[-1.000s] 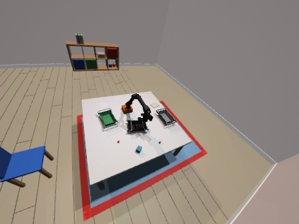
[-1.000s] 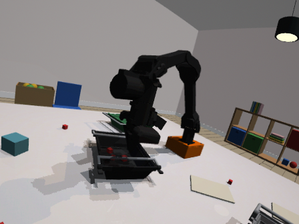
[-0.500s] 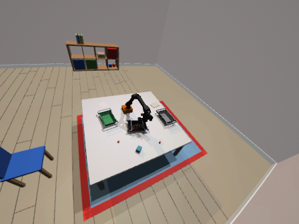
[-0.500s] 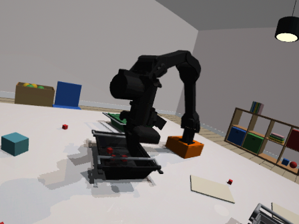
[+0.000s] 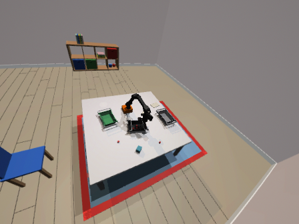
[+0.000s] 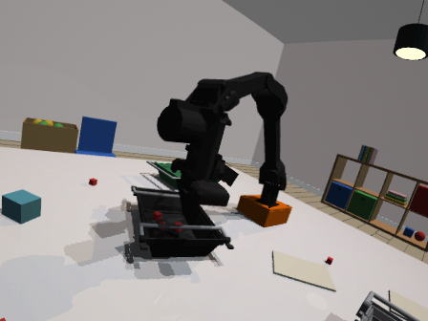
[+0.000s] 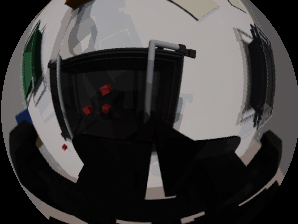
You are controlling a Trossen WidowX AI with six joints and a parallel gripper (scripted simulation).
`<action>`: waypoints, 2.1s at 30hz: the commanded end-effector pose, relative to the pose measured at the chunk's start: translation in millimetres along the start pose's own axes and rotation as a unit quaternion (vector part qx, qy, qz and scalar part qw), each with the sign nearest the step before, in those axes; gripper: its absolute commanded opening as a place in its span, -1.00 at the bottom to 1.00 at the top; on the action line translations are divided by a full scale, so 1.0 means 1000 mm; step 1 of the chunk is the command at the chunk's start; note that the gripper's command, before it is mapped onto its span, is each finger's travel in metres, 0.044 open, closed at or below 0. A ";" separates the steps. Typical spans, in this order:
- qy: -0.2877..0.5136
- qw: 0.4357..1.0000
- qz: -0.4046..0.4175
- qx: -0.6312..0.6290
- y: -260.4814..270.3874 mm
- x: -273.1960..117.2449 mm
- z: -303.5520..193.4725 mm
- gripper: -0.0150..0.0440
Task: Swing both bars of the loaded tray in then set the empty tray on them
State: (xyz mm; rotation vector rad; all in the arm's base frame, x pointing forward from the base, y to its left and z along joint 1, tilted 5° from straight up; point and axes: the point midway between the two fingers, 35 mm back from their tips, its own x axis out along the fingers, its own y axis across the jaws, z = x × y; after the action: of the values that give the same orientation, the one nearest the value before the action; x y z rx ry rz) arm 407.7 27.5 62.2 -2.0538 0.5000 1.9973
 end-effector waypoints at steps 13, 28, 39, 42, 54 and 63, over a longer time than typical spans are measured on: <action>0.000 1.000 0.000 0.000 0.000 0.000 0.000 -0.49; 0.000 1.000 0.000 0.000 -0.001 -0.048 -0.002 0.67; -0.007 0.971 0.002 0.238 0.101 -0.054 -0.016 1.00; -0.007 0.932 0.002 0.363 0.154 -0.050 -0.013 1.00; -0.011 0.615 0.003 0.789 0.330 -0.030 0.076 1.00; 0.010 0.252 0.010 0.968 0.405 -0.013 0.185 1.00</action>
State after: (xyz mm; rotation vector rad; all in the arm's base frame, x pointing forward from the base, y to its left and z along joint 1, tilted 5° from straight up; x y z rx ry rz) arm 114.3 -270.3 103.5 -0.3452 1.5761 0.1997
